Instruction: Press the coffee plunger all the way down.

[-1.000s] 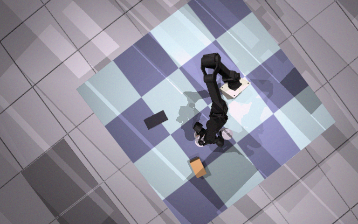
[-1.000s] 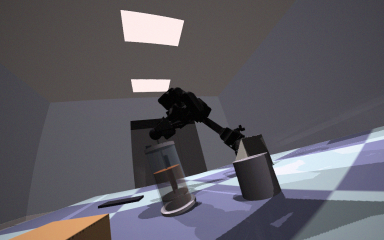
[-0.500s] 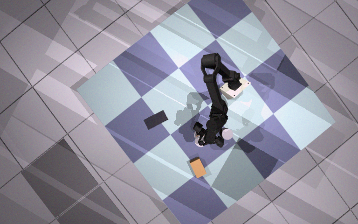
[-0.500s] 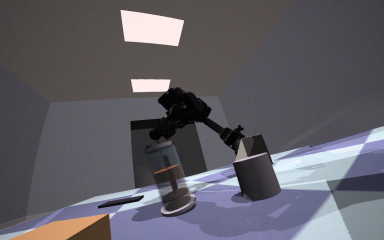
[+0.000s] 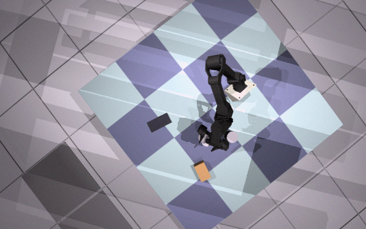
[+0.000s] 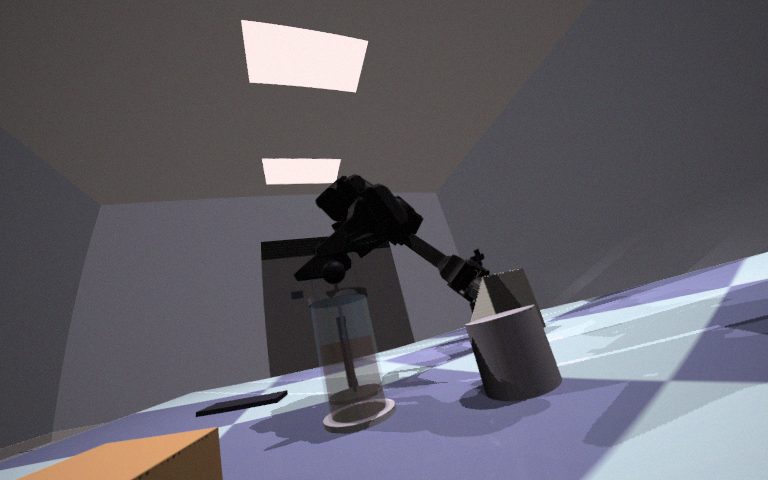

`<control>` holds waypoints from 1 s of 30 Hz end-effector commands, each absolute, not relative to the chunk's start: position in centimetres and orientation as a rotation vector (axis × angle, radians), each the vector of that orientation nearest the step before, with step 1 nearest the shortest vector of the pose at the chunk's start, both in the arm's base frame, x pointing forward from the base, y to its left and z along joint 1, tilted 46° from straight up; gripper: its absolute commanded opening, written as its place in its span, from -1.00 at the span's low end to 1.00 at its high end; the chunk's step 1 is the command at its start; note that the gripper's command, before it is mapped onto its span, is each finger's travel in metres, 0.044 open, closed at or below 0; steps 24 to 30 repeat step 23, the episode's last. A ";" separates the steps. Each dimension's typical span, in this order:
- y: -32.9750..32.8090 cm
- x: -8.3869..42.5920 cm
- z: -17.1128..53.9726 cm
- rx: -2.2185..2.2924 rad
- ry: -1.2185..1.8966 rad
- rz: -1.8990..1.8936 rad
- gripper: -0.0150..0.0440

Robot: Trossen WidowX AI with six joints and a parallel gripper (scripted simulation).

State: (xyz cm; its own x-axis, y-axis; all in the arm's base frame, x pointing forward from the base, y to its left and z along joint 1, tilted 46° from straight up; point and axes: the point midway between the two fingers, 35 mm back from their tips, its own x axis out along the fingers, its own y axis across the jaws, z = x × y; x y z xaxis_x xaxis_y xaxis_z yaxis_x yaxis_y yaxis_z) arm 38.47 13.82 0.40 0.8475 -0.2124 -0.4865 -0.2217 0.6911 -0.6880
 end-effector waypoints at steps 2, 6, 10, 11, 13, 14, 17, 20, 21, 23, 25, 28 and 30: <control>13.9 38.5 0.4 -0.818 0.576 0.009 1.00; 15.4 37.9 2.0 -0.819 0.586 0.008 1.00; 18.2 36.2 5.7 -0.825 0.594 0.003 1.00; 18.5 35.8 6.4 -0.827 0.595 0.002 1.00; 18.6 35.7 6.5 -0.828 0.595 0.002 1.00; 18.6 35.6 6.4 -0.828 0.595 0.002 1.00; 18.6 35.6 6.3 -0.828 0.594 0.002 1.00; 18.6 35.6 6.3 -0.828 0.594 0.002 1.00; 18.6 35.6 6.3 -0.828 0.594 0.002 1.00; 18.6 35.6 6.3 -0.828 0.594 0.002 1.00; 18.6 35.6 6.3 -0.828 0.594 0.002 1.00; 18.6 35.6 6.3 -0.828 0.594 0.002 1.00; 18.6 35.6 6.3 -0.828 0.594 0.002 1.00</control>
